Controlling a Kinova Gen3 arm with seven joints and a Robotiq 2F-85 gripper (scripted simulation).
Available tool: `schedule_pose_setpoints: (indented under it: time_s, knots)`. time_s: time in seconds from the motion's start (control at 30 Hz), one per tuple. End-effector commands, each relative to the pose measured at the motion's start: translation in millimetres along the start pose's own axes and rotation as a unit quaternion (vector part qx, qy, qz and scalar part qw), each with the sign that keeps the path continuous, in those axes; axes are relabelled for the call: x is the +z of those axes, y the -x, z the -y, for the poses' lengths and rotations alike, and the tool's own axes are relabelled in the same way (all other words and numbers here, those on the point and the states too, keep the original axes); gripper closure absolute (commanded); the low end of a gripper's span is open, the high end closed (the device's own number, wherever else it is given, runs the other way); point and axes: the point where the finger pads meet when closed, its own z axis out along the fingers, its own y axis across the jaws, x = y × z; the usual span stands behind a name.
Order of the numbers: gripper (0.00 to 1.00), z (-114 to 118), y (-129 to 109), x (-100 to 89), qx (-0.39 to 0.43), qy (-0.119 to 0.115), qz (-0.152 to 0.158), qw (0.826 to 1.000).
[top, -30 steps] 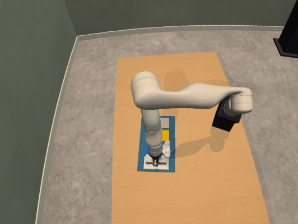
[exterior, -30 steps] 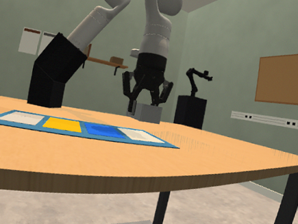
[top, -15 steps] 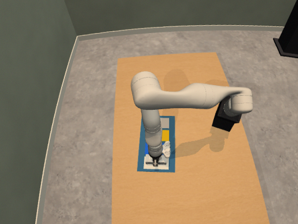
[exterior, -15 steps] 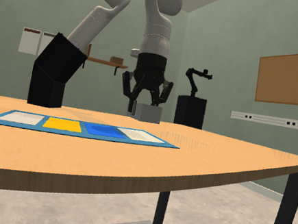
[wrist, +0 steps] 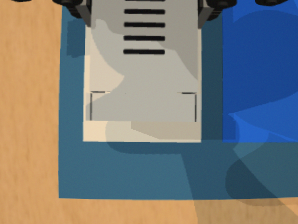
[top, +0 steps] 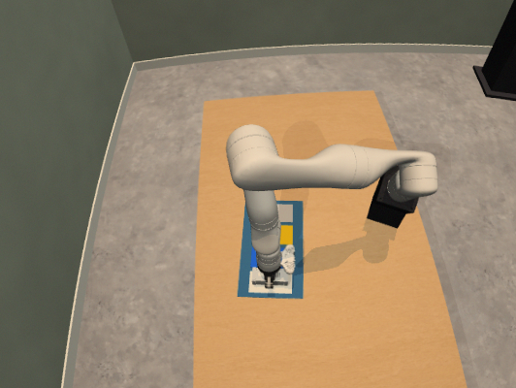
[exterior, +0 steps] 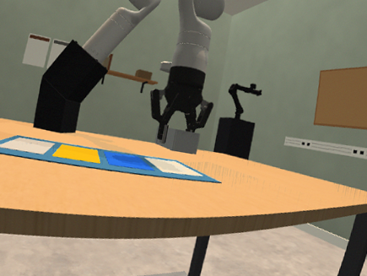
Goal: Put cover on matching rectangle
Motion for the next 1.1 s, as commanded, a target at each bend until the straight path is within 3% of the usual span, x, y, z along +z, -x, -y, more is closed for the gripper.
schedule_pose_setpoints:
  time_s: [0.0, 0.57, 1.07]
  knots:
    - [1.0, -0.1, 0.6, 2.7, 0.0, 0.0, 0.001, 1.0]
    - [1.0, -0.4, 0.7, 24.3, 0.0, 0.0, 0.001, 1.0]
    - [1.0, -0.4, 0.7, 27.0, 0.0, 0.0, 0.001, 1.0]
